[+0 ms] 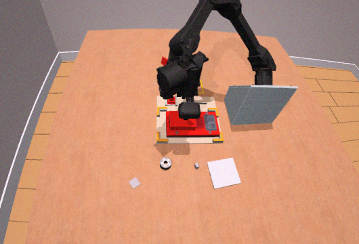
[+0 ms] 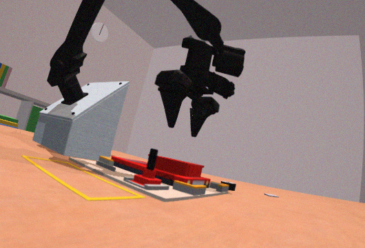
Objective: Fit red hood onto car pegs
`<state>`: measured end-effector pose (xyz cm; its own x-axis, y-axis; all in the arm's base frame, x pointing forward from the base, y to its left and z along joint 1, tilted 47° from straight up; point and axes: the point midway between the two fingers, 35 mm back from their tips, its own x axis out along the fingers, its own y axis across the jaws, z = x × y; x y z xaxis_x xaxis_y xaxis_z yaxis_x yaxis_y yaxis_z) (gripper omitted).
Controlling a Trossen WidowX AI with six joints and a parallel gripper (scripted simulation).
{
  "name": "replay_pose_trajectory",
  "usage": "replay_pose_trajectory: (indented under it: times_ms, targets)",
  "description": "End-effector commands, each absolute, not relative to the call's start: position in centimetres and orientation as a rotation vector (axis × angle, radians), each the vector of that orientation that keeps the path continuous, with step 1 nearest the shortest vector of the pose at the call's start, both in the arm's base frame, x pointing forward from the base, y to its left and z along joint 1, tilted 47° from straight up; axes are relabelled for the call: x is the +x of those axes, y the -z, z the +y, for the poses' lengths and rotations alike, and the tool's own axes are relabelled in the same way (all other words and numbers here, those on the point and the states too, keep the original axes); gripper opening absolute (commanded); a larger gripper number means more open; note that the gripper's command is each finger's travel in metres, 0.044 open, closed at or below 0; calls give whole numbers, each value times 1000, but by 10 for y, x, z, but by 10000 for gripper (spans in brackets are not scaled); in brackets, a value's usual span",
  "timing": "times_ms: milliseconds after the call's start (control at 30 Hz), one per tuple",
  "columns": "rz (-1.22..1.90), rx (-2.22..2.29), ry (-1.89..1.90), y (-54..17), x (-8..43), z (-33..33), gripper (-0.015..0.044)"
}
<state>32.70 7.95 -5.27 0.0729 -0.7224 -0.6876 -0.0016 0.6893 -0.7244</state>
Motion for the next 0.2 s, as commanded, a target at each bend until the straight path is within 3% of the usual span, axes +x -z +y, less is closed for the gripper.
replay_pose_trajectory:
  times_ms: [0,167]
  targets:
    - [1409,-644,604,52,327,80,440]
    - [1409,-644,604,52,327,80,440]
